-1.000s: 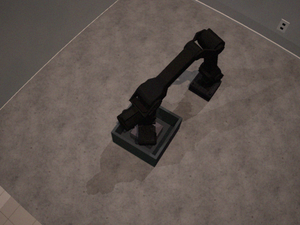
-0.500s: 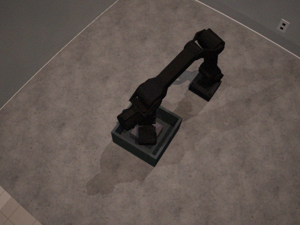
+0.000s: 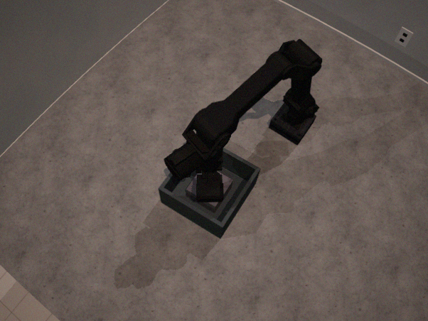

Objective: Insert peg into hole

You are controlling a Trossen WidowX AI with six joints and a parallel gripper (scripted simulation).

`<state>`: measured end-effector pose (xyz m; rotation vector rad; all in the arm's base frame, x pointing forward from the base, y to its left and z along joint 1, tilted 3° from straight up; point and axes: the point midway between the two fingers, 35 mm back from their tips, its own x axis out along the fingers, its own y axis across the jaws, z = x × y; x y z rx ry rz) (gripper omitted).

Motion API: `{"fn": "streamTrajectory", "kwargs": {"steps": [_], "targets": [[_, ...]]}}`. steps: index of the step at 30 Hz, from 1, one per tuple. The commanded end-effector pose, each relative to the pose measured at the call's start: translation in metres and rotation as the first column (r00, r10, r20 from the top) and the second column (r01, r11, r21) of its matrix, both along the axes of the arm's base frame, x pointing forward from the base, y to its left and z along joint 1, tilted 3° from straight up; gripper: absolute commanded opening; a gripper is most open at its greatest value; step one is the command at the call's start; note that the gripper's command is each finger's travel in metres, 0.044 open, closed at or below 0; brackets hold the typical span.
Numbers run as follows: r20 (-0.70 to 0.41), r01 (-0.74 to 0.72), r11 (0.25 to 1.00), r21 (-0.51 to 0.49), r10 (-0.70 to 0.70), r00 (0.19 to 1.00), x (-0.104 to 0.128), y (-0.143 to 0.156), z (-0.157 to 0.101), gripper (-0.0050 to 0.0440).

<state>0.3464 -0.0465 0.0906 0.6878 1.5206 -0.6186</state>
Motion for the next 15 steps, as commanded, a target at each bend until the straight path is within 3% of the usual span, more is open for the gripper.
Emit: {"fn": "streamTrajectory", "kwargs": {"steps": [1, 3, 9, 11, 15], "targets": [[0.016, -0.003, 1.0, -0.002, 0.003, 1.0, 0.0009, -0.0013, 0.023, 0.015], [0.016, -0.003, 1.0, -0.002, 0.003, 1.0, 0.0002, -0.0017, 0.0308, 0.015], [0.016, -0.003, 1.0, -0.002, 0.003, 1.0, 0.0003, -0.0016, 0.0307, 0.0294], [0.016, -0.003, 1.0, -0.002, 0.003, 1.0, 0.0003, -0.0016, 0.0307, 0.0294], [0.016, -0.003, 1.0, -0.002, 0.003, 1.0, 0.0003, -0.0016, 0.0307, 0.039]]}}
